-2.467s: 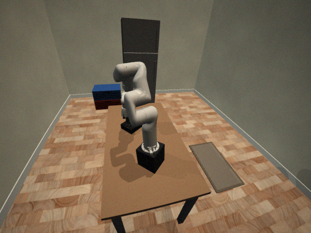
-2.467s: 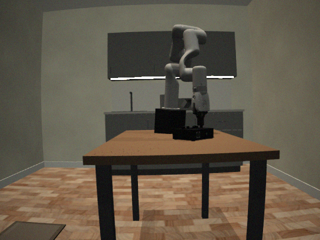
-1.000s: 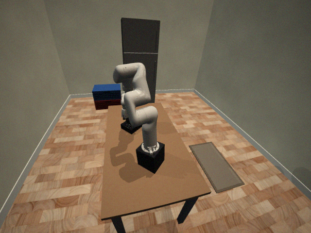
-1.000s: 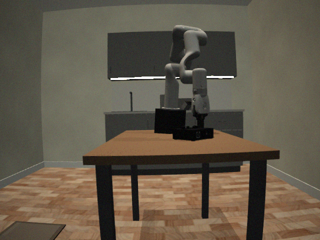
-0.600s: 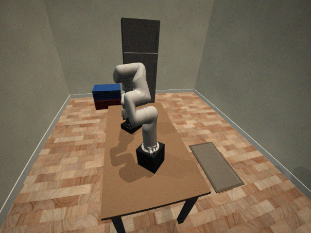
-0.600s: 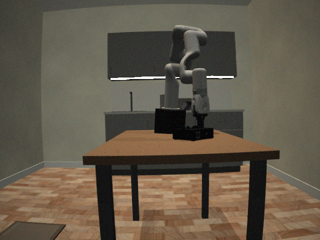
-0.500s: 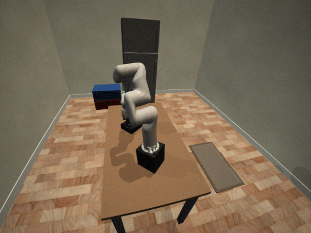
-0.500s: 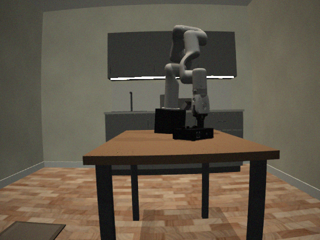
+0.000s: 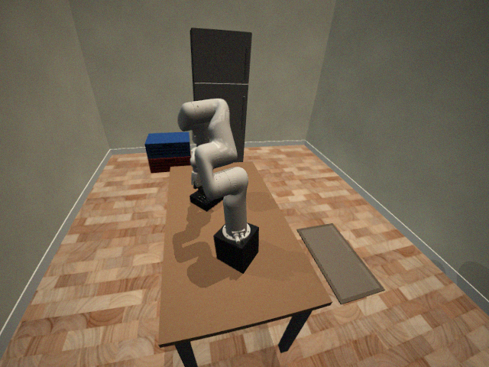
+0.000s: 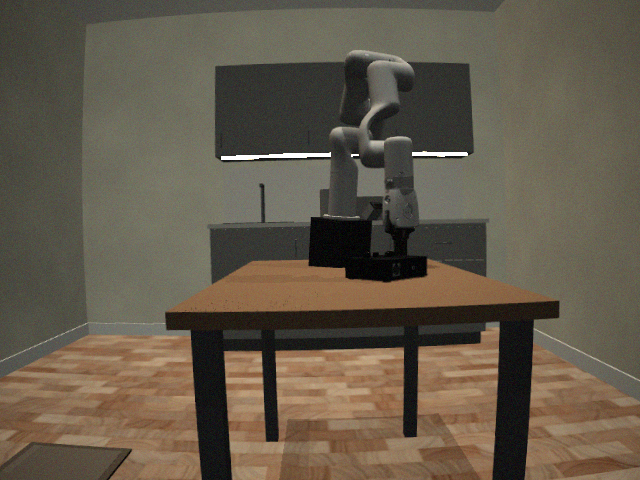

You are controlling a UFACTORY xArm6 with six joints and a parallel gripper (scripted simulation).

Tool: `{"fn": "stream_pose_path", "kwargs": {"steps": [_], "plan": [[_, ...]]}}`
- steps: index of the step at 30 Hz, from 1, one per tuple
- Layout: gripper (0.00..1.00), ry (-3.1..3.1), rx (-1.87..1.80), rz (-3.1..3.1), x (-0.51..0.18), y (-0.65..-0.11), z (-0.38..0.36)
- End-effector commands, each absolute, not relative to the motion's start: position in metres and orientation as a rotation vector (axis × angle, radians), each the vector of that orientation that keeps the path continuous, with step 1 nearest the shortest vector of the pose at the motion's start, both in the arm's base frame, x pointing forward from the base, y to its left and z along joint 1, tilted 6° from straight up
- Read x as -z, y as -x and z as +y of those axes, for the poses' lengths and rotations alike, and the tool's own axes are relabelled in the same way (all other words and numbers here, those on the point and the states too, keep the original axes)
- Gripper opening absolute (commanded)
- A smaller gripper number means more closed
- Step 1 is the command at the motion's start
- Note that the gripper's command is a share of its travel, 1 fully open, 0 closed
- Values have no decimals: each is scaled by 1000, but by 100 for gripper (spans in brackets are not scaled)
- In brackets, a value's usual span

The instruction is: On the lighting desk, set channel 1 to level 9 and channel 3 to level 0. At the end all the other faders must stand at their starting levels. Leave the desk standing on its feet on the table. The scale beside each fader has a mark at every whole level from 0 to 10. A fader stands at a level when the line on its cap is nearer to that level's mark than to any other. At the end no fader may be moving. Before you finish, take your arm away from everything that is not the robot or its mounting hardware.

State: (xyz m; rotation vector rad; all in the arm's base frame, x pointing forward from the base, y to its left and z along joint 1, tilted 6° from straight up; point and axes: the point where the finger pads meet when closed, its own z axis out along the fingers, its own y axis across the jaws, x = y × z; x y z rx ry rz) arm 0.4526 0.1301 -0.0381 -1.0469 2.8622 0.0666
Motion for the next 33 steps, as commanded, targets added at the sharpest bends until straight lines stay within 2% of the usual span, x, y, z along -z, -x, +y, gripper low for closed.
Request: {"fn": "stream_pose_path", "kwargs": {"steps": [1, 33], "plan": [[0, 1046, -66, 2859, 37, -453, 130], [0, 1046, -66, 2859, 38, -445, 123]]}}
